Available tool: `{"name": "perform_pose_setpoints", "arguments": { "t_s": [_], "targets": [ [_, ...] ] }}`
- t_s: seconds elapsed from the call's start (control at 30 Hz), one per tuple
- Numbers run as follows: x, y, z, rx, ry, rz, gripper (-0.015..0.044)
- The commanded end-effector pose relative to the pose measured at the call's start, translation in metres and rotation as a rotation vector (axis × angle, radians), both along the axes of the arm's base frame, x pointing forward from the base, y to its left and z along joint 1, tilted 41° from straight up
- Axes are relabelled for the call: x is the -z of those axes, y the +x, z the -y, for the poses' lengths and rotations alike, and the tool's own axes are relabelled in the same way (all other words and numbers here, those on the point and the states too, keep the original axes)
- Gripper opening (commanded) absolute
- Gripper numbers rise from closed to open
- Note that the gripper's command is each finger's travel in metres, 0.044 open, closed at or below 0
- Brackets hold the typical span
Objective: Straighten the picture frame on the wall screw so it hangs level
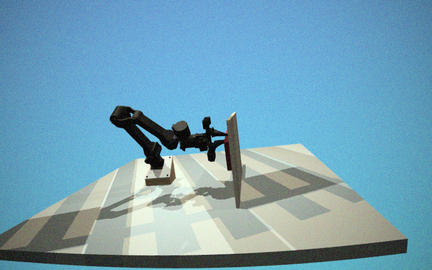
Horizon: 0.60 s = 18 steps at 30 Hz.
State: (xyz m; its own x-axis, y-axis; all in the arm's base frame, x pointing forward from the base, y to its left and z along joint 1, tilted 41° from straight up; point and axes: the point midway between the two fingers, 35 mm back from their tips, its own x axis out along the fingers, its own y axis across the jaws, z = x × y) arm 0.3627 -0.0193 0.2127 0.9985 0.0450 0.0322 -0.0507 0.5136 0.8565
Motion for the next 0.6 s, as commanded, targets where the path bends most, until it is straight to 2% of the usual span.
{"name": "perform_pose_setpoints", "arguments": {
  "t_s": [0.0,0.57],
  "targets": [
    [0.0,0.0,0.0001,0.004,-0.028,0.002,0.0],
    [-0.0003,0.0,-0.0005,0.007,-0.114,0.007,0.0]
  ]
}}
